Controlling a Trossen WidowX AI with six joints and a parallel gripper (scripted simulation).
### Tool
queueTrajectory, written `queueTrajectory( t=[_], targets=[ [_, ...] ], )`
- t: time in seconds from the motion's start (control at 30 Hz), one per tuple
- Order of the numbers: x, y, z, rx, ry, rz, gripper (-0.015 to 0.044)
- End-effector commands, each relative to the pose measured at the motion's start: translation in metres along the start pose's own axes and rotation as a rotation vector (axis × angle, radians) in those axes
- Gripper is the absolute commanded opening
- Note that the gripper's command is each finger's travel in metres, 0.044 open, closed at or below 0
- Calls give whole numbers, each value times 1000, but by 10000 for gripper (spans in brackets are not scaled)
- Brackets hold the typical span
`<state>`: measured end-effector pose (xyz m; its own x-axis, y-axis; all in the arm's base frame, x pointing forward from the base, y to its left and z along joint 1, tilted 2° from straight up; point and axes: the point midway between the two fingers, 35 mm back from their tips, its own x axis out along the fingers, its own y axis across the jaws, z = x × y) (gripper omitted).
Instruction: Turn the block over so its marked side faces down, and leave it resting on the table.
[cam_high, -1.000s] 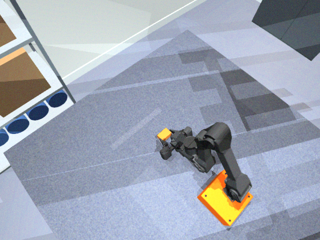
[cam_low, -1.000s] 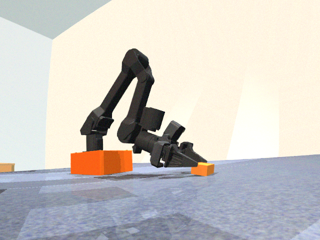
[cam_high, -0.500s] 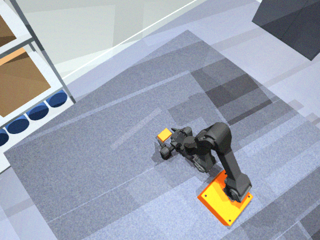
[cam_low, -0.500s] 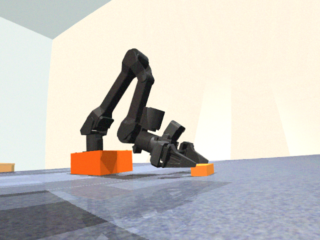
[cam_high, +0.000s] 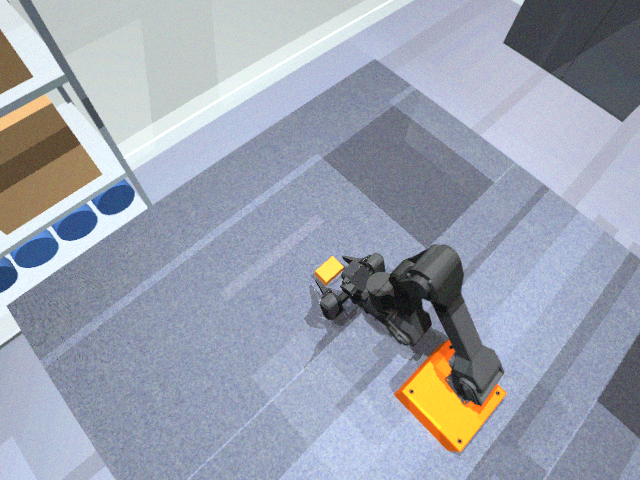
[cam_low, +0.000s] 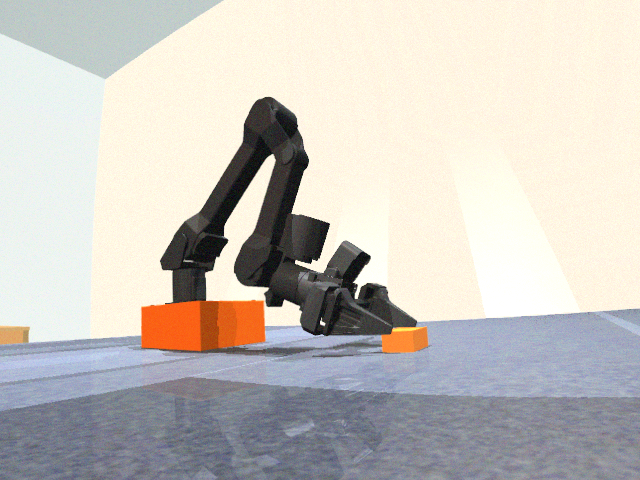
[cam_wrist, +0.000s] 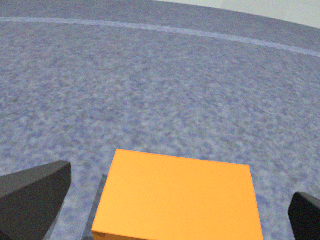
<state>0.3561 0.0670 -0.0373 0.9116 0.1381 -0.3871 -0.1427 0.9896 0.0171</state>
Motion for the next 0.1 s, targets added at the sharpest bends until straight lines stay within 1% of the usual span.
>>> queueTrajectory(
  t=[0.0, 0.07],
  targets=[
    [0, 0, 1, -4, -3, -3, 440],
    [0, 0, 1, -4, -3, -3, 440]
  ],
)
